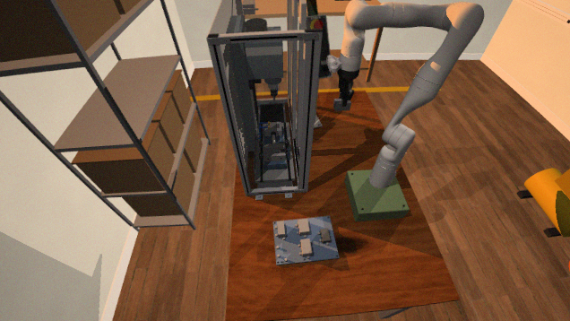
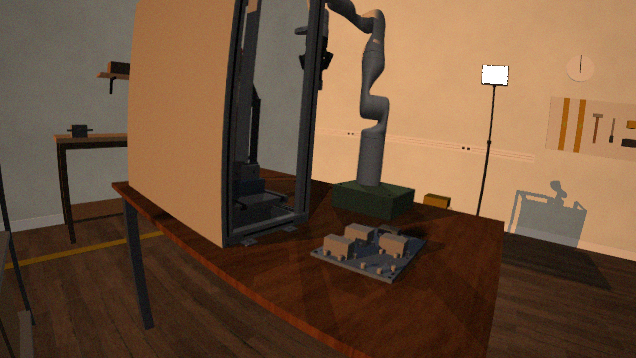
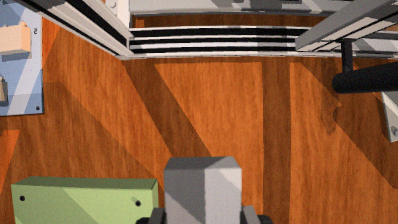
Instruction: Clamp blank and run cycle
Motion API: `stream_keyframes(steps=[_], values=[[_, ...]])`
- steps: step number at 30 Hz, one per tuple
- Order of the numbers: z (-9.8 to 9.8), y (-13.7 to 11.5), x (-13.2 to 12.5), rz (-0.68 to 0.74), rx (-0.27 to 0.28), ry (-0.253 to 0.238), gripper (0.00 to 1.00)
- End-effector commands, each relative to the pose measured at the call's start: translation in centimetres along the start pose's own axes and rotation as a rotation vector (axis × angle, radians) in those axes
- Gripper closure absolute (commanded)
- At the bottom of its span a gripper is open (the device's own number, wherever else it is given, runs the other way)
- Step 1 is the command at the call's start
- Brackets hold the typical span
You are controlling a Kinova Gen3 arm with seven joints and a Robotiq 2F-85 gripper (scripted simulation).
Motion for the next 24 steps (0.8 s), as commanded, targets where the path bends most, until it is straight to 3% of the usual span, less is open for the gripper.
stream_keyframes(steps=[1, 6, 18, 23, 24], values=[[0.0, 0.0, 0.0, 0.0, 0.001, 0.0, 0.9], [-1.5, 0.8, 3.3, 0.0, 0.001, 0.0, 0.9], [-1.5, 0.8, 3.3, 0.0, 0.001, 0.0, 0.9], [3.5, 0.8, 3.3, 0.0, 0.001, 0.001, 0.9], [3.5, 0.8, 3.3, 0.0, 0.001, 0.001, 0.9]])
Point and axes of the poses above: the point where the finger pads meet when closed, its own z axis out along the fingers, its own x axis across the jaws, y = z × x, the point moved 9 cm from there along -z, back along the fingers, and after that the axes turned 14 degrees about -z, right-handed, at the moved point
